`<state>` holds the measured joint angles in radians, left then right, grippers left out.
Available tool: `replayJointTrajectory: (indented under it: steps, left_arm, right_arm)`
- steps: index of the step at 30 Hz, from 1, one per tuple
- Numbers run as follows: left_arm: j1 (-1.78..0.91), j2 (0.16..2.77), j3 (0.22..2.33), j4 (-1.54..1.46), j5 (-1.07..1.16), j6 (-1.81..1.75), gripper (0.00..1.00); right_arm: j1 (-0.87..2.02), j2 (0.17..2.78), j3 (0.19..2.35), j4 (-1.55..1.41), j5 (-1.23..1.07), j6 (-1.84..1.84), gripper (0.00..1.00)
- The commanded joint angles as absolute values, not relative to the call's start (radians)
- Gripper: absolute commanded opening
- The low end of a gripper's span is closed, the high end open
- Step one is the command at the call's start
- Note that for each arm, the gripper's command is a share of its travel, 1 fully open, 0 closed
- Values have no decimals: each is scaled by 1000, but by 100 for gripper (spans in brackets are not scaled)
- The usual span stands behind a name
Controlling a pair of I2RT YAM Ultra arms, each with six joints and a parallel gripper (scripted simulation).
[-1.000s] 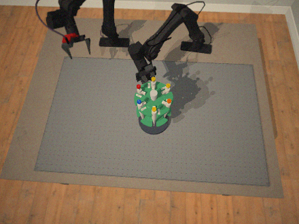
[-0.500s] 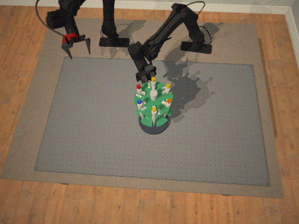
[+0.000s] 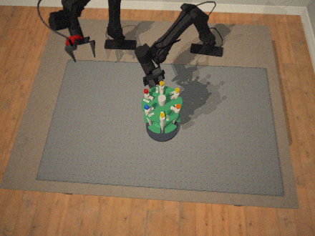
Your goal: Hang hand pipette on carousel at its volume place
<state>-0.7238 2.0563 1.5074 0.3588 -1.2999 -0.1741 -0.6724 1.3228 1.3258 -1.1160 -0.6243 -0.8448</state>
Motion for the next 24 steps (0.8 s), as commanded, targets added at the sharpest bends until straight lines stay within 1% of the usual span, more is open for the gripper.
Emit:
replayJointTrajectory:
  steps: [1, 24]
  left_arm:
    - [-715, 2034, 1513, 386, -1313, -180, 12]
    - [-717, 2058, 1503, 405, -1314, -180, 12]
  right_arm:
    - [-682, 1317, 1341, -1103, -647, -857, 100]
    - [-682, 1317, 1341, -1103, -647, -857, 100]
